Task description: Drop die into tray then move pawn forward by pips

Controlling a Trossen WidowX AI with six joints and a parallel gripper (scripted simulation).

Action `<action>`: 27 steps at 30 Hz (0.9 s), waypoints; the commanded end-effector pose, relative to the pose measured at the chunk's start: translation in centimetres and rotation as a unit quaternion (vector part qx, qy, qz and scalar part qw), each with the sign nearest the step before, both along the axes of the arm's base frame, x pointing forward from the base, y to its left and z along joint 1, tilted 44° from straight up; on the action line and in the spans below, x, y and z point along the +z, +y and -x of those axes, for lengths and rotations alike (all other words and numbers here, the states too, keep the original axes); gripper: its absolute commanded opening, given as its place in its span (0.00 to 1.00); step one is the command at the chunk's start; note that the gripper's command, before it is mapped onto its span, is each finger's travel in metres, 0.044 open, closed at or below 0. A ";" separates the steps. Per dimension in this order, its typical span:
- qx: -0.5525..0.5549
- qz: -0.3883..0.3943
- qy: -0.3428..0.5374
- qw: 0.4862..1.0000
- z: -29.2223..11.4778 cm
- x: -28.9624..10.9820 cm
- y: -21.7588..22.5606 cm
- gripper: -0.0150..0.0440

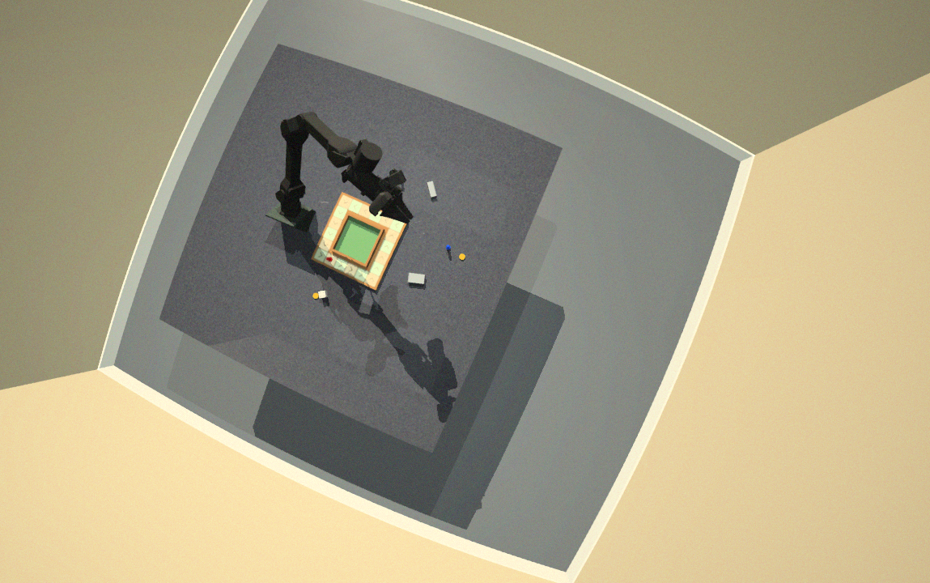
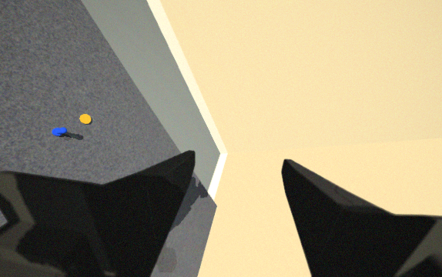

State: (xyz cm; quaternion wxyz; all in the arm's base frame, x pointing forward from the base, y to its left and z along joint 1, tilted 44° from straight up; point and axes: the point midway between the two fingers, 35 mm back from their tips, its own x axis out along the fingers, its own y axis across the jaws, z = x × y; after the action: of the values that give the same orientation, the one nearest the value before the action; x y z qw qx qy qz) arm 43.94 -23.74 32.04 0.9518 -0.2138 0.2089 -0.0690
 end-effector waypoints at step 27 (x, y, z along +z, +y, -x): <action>0.172 -0.258 0.429 0.848 18.8 -42.2 -5.0 0.72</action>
State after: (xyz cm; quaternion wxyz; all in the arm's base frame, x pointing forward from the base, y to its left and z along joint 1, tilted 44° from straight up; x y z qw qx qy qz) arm 28.52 -30.36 -6.78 0.8034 -0.0493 0.5582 0.2012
